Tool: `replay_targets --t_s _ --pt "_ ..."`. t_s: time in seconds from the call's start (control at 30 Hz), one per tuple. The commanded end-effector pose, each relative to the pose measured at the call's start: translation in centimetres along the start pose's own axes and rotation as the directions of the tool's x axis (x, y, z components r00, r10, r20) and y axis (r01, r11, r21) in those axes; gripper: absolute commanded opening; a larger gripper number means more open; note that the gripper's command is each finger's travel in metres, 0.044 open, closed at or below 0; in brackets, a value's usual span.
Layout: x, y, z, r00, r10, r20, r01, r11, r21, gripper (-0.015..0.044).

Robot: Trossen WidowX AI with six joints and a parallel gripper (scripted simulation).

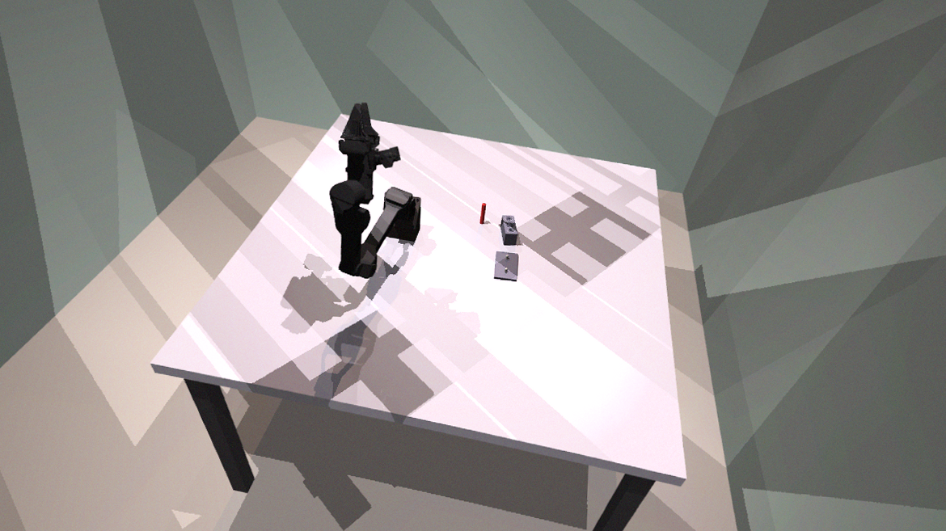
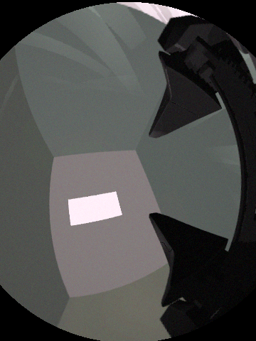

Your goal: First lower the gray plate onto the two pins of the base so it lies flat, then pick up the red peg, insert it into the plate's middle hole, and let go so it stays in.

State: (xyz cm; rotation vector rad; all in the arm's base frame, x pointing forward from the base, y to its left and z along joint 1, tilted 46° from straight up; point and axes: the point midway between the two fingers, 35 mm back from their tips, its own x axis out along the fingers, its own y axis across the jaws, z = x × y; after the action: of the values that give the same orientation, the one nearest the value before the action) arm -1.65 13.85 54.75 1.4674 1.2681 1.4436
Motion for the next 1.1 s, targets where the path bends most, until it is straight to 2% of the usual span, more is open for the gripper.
replay_targets --t_s 0.0,0.23,0.37,0.53,0.8,1.07 --pt "4.3 -3.8 4.4 0.974 -0.153 0.165 0.144 0.987 0.066 0.0440" --pt "8.5 -10.8 12.2 0.829 -0.390 0.401 0.337 0.920 0.200 0.0440" --pt "9.3 -15.1 17.8 0.673 -0.518 0.528 0.419 0.855 0.305 0.0440" --pt "8.4 -20.7 24.4 0.426 -0.650 0.630 0.479 0.752 0.453 0.0440" --pt "3.1 -29.7 33.3 -0.050 -0.778 0.626 0.471 0.535 0.702 0.0440" --pt "-6.3 -37.5 38.8 -0.511 -0.745 0.429 0.336 0.286 0.897 0.0440"
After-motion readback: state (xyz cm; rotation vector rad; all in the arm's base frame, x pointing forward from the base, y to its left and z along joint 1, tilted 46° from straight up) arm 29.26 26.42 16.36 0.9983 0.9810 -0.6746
